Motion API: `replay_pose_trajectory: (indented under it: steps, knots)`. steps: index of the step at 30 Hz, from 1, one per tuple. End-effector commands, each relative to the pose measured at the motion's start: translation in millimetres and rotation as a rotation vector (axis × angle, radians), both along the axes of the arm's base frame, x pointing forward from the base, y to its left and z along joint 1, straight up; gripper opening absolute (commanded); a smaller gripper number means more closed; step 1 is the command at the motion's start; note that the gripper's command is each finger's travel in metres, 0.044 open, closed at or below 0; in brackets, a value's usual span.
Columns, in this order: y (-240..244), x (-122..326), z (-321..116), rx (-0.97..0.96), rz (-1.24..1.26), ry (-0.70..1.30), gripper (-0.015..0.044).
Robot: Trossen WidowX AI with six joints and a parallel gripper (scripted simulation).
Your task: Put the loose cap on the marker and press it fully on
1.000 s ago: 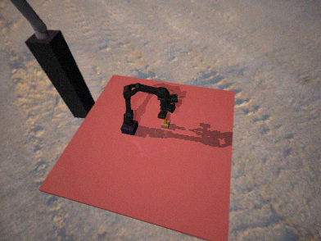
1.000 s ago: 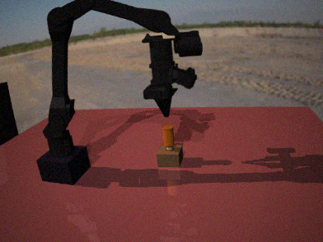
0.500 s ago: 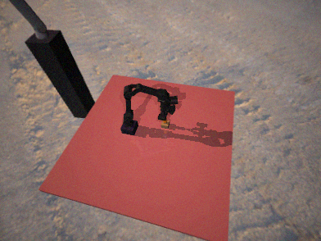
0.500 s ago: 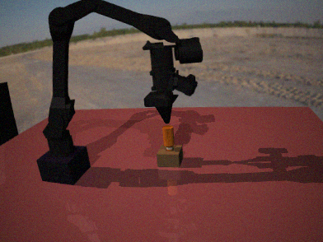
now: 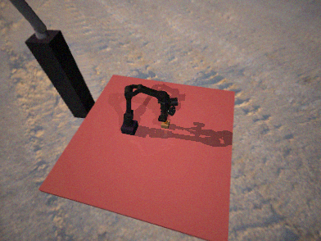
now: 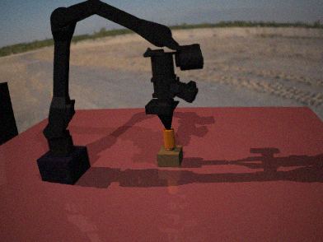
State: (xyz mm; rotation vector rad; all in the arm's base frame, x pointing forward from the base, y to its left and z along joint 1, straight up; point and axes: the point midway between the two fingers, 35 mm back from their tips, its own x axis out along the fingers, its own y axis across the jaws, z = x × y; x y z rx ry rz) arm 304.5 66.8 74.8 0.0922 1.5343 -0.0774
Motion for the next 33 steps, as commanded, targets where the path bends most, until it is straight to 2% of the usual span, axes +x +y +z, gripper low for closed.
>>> replay_pose_trajectory:
  steps: [1, 6, 13, 18, 33]
  knots:
    - [0.0, 0.0, 0.8, 0.000, 0.000, -0.001, 0.0000]
    - [0.1, 0.3, 2.8, 0.000, 0.000, -0.001, 0.0000]
    - [-0.2, -1.4, 81.8, -0.001, 0.000, 0.003, 0.0000]
    - [-0.6, -2.9, 89.9, -0.001, 0.000, 0.003, 0.0000]
    - [-0.6, -2.9, 89.9, -0.001, 0.000, 0.003, 0.0394]
